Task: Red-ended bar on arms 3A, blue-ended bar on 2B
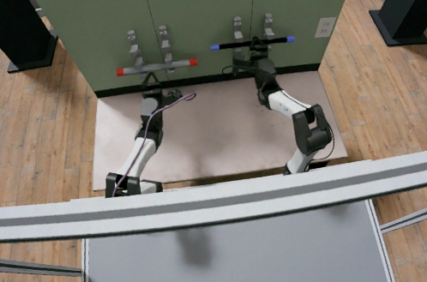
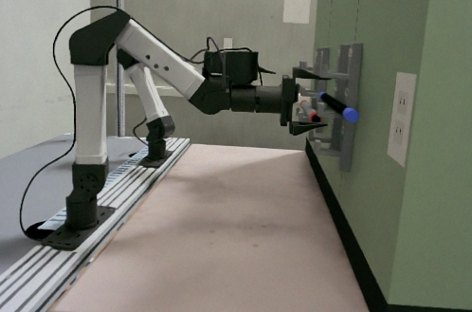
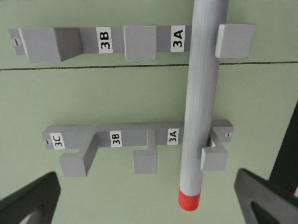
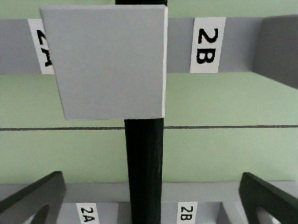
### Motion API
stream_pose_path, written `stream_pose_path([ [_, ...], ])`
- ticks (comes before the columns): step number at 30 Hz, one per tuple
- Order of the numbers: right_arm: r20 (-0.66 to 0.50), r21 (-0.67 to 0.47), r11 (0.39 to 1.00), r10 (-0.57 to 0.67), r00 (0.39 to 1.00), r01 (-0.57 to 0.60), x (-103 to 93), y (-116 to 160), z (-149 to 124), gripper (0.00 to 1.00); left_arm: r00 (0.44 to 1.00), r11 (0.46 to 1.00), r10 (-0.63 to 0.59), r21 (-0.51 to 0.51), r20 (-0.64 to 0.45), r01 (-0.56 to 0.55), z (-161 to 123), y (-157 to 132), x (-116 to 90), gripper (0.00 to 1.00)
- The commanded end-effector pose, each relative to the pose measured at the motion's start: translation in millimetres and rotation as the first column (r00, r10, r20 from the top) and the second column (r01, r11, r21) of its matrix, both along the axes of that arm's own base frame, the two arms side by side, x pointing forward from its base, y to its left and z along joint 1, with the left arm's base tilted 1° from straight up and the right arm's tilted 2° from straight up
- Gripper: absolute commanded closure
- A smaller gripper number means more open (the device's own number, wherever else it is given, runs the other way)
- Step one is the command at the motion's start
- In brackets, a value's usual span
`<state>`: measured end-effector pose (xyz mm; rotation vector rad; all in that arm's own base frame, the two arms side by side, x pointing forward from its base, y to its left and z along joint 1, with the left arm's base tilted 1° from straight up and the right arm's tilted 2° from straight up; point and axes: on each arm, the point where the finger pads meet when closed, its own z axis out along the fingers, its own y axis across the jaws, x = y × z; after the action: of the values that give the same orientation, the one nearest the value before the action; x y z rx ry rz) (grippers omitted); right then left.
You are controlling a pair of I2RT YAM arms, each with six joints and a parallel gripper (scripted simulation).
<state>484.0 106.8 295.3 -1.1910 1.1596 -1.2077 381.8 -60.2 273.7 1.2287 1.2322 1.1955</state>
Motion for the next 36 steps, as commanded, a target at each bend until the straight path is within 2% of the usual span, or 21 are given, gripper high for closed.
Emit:
stream_pose_path([
  [1, -0.016, -0.011, 1.000, 0.010, 1.000, -0.010, 0.0, 2, -10, 0.00, 1.000, 1.000, 0.004, -0.012, 0.030, -0.003, 16, 0, -1, 0.00],
  [17, -0.016, -0.011, 1.000, 0.010, 1.000, -0.010, -7.5, 3, -36, 0.00, 1.000, 1.000, 0.004, -0.012, 0.030, -0.003, 16, 0, -1, 0.00],
  [36, -0.016, -0.011, 1.000, 0.010, 1.000, -0.010, -25.6, 2, -24, 0.00, 1.000, 1.000, 0.004, -0.012, 0.030, -0.003, 16, 0, -1, 0.00],
])
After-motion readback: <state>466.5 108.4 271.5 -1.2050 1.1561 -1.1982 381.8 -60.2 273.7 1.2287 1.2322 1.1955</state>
